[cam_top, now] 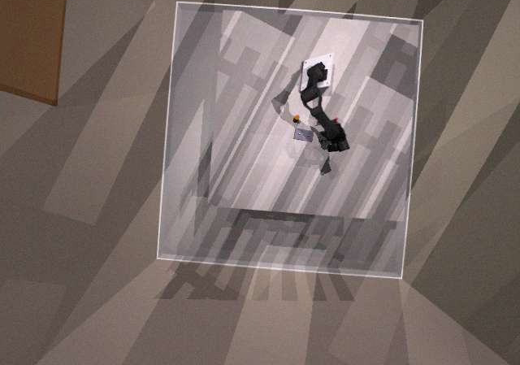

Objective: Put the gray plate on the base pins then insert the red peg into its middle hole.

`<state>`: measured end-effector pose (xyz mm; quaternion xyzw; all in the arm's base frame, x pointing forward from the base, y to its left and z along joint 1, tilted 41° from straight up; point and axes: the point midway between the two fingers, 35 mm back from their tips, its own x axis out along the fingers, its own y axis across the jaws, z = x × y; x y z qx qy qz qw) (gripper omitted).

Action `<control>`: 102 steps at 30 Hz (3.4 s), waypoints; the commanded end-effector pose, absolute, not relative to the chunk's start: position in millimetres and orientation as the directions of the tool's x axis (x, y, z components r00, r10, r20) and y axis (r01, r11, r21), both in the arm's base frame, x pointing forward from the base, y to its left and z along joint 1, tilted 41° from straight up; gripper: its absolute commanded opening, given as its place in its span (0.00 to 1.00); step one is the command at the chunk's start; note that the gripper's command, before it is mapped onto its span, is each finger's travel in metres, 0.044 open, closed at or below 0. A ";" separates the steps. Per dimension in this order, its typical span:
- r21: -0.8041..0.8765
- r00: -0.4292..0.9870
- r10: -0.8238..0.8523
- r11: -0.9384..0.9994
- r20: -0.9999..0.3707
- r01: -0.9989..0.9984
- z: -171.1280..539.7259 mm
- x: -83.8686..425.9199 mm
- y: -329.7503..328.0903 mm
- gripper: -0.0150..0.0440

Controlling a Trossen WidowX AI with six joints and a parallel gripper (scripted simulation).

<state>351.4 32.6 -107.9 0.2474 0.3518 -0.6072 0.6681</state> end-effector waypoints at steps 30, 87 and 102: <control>-0.114 0.003 -0.645 0.139 -0.764 0.984 -128.9 346.9 13.2 0.45; -0.109 0.003 -0.640 0.134 -0.768 0.985 -22.5 356.9 94.0 0.25; -0.058 0.004 -0.633 0.077 -0.774 0.995 -13.0 361.0 45.3 0.25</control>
